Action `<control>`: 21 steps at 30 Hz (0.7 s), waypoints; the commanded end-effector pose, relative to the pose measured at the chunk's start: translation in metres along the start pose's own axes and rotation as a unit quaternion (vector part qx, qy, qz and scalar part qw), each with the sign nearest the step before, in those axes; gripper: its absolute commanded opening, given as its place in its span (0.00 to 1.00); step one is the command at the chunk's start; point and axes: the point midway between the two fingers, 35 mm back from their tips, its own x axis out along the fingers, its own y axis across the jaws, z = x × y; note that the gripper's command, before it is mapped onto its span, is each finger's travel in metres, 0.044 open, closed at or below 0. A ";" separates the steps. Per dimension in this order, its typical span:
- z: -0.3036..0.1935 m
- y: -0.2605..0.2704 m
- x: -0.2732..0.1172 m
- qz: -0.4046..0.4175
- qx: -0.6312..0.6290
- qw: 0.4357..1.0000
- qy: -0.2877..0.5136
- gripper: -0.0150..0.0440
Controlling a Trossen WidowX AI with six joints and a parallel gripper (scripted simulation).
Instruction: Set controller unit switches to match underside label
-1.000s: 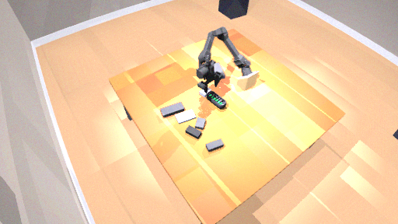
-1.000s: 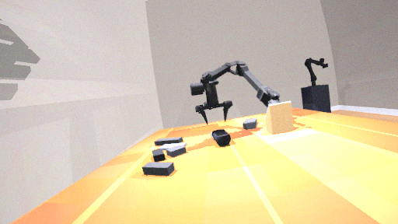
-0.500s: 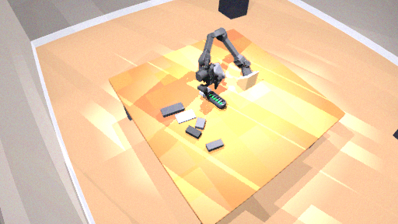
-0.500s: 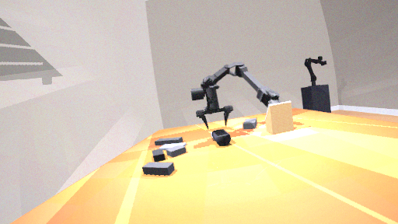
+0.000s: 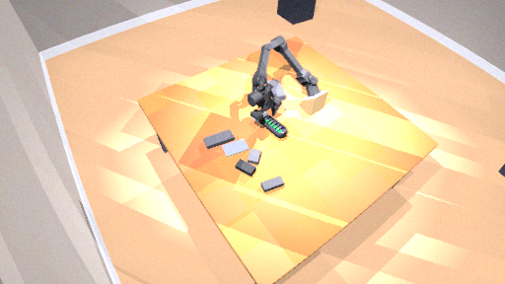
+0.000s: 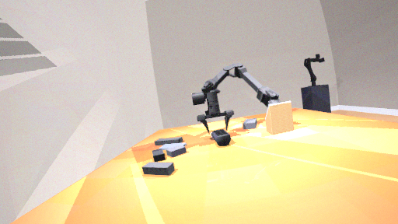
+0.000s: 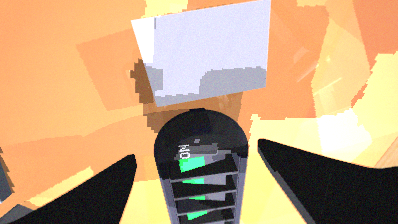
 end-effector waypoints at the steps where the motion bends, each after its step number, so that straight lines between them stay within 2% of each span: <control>1: 0.000 -0.002 0.006 -0.005 -0.003 1.000 -0.002 0.91; 2: 0.000 -0.002 0.006 -0.005 -0.003 1.000 -0.002 0.87; 7: 0.000 -0.002 0.006 -0.005 -0.003 1.000 -0.002 0.81; 21: -0.001 -0.002 0.005 -0.005 -0.003 1.000 -0.002 0.81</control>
